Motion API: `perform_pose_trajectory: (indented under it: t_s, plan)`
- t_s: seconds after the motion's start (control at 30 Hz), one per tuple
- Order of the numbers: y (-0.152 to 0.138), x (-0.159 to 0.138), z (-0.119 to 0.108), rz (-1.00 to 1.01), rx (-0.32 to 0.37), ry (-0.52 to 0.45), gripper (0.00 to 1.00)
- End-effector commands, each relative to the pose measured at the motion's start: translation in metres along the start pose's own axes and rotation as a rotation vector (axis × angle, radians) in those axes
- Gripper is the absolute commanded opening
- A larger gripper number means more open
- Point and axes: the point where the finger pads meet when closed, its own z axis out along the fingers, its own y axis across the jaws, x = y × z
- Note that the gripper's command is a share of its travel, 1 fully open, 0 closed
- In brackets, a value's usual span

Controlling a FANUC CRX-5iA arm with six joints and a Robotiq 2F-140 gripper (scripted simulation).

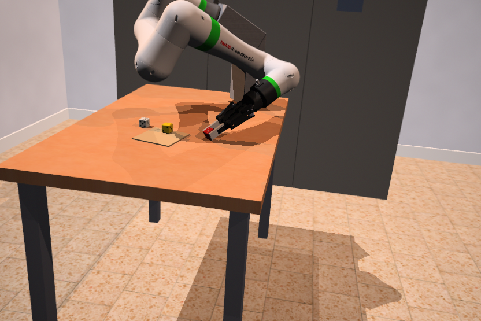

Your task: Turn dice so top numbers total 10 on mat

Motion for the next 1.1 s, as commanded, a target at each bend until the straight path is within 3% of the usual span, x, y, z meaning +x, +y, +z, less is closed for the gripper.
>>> perform_pose_trajectory:
  t_s: [0.0,0.37,1.07]
  plan:
    - [0.0001,0.0,-0.0002,0.0,0.0,0.0,0.21]
    - [0.0001,0.0,-0.0002,0.0,0.0,0.0,0.28]
    - [0.0001,0.0,-0.0002,0.0,0.0,0.0,0.28]
